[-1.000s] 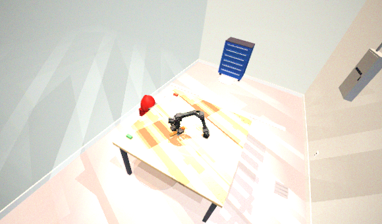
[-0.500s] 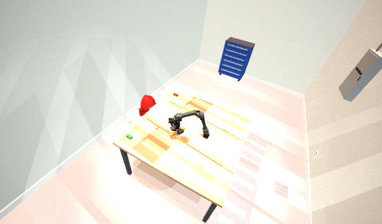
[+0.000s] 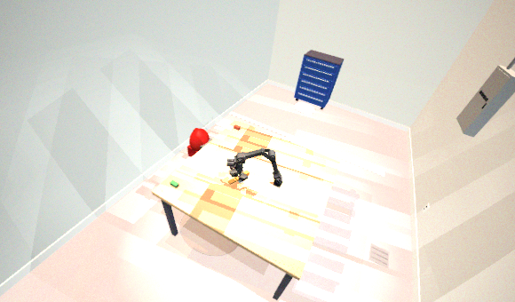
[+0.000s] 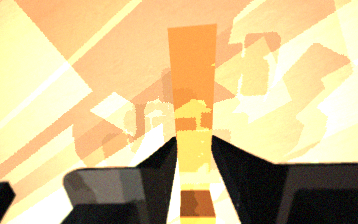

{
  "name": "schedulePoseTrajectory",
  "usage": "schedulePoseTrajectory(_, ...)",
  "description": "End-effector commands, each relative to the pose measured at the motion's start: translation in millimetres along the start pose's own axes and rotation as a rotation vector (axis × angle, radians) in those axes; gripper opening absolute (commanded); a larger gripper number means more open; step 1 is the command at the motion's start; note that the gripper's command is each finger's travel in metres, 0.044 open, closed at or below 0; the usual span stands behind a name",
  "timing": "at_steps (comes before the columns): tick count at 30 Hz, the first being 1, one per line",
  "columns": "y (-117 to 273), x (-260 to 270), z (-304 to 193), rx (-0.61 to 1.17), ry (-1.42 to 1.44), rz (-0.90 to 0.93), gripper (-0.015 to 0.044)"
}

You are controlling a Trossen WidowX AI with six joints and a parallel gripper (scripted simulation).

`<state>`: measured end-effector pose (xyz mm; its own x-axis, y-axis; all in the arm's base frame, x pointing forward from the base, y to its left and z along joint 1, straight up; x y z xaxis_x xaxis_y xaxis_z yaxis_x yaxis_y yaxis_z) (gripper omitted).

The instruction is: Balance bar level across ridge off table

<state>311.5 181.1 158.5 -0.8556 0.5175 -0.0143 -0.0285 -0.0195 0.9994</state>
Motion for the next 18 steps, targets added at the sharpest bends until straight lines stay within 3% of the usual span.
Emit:
schedulePoseTrajectory(1,-3.1,0.2,-0.9,0.006,0.001,0.000,0.0000)
schedulePoseTrajectory(18,-4.5,0.4,-0.8,0.006,0.001,0.000,0.0000)
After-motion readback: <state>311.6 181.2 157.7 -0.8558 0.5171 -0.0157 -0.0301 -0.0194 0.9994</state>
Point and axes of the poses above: the point midway between the two fingers, 35 mm back from their tips, its own y axis back along the fingers, its own x axis across the jaws, z = x × y, the point moved 6 cm from there along y, back along the fingers, and after that the axes turned 9 degrees about -y, right-handed, at the moved point
